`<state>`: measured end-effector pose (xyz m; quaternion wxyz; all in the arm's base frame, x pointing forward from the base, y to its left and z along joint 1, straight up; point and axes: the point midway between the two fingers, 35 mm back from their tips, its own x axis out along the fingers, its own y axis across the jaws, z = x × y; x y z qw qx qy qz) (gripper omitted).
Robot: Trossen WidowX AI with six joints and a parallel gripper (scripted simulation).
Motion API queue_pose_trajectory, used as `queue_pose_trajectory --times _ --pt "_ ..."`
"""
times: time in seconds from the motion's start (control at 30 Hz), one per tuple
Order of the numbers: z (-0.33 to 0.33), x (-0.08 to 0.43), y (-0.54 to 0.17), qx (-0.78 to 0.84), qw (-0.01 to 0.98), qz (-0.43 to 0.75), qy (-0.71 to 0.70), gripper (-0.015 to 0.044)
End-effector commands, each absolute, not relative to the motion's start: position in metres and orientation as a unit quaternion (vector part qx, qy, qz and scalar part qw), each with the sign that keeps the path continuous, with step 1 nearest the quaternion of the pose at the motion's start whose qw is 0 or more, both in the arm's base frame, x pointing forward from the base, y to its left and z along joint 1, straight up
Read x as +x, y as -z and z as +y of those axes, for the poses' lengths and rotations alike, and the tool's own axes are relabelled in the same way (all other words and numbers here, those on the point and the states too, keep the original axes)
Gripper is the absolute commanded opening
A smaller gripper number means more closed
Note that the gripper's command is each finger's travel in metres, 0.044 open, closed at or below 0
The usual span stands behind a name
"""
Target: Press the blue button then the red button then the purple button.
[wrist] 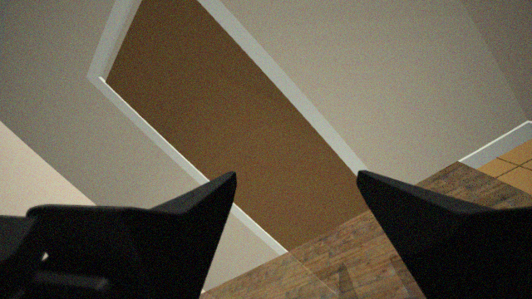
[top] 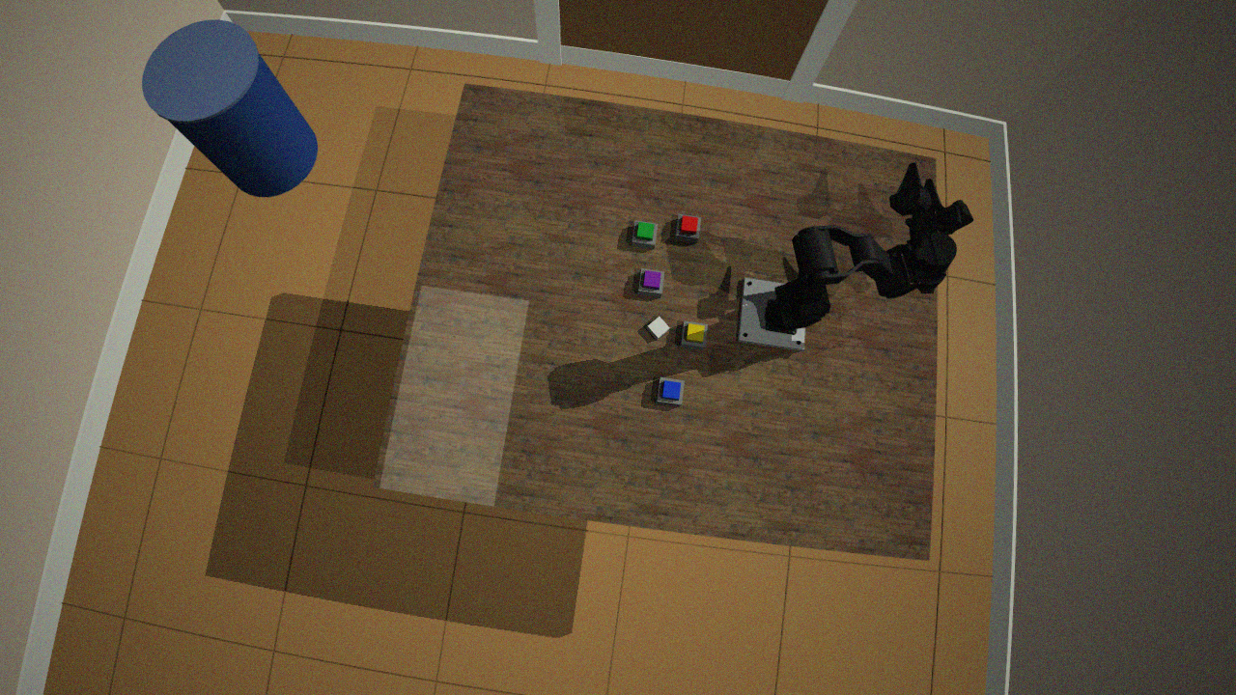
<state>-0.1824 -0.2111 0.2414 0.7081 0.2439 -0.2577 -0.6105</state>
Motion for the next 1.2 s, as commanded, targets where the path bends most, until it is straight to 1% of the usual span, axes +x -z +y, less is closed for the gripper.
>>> queue_pose_trajectory --times 0.0,0.13,0.3,0.47,0.67,0.9,1.03,1.17 --pt "-0.213 -0.182 -0.242 0.246 0.709 -0.258 0.608 0.04" --pt "-0.247 -0.162 -0.244 0.285 0.729 -0.267 0.563 0.04" --pt "-0.295 -0.121 -0.243 0.349 0.748 -0.265 0.498 0.04" --pt "-0.333 -0.063 -0.239 0.416 0.759 -0.243 0.438 0.04" --pt "-0.36 0.022 -0.23 0.492 0.764 -0.189 0.373 0.04" --pt "-0.354 0.132 -0.215 0.564 0.761 -0.091 0.308 0.04" --pt "-0.332 0.194 -0.205 0.591 0.757 -0.02 0.276 0.04" --pt "-0.295 0.251 -0.194 0.606 0.754 0.06 0.246 0.04"
